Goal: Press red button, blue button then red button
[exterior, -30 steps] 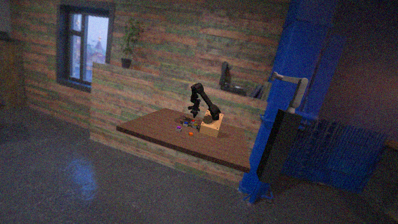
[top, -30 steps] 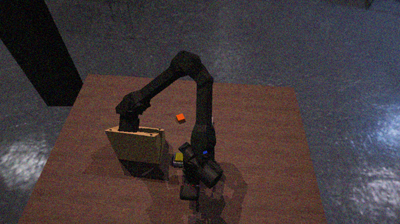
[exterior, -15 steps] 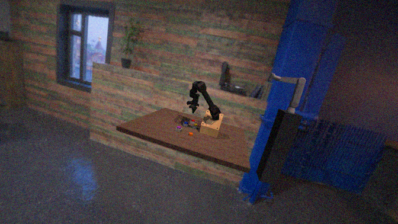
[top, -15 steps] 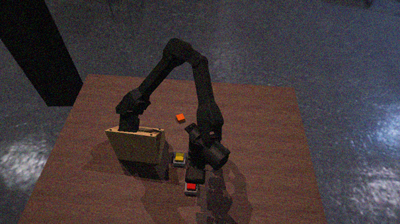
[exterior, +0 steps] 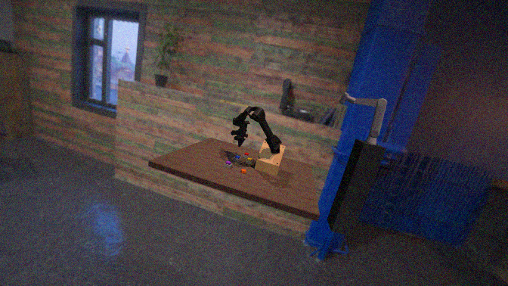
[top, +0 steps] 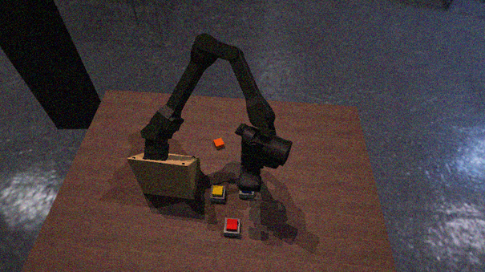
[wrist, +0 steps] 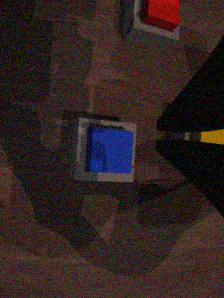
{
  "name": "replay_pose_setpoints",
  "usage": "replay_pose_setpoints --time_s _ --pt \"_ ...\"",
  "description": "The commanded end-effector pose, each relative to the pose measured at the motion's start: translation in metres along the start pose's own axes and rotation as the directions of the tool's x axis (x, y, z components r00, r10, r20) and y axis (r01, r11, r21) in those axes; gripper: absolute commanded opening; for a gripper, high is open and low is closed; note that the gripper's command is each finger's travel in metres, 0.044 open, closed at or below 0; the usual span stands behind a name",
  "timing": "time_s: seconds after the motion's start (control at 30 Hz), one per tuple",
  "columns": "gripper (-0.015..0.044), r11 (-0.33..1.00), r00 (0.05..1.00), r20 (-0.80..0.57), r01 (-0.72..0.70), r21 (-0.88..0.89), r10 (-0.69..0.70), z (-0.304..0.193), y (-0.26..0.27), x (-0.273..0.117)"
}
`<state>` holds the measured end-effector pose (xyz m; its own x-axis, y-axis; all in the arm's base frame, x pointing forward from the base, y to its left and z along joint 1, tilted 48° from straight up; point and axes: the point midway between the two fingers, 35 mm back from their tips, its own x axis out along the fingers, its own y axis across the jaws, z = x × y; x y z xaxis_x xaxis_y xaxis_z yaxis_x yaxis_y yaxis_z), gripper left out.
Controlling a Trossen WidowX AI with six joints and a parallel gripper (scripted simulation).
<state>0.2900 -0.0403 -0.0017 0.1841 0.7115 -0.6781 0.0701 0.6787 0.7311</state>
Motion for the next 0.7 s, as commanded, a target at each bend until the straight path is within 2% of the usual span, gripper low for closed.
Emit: replay_pose_setpoints --time_s 0.0,0.67 --pt "0.0020 1.000 1.000 -0.010 -0.010 0.004 0.010 -0.003 0.005 0.043" --pt "0.0020 1.000 1.000 -0.010 -0.012 0.004 0.012 -0.003 0.006 0.071"
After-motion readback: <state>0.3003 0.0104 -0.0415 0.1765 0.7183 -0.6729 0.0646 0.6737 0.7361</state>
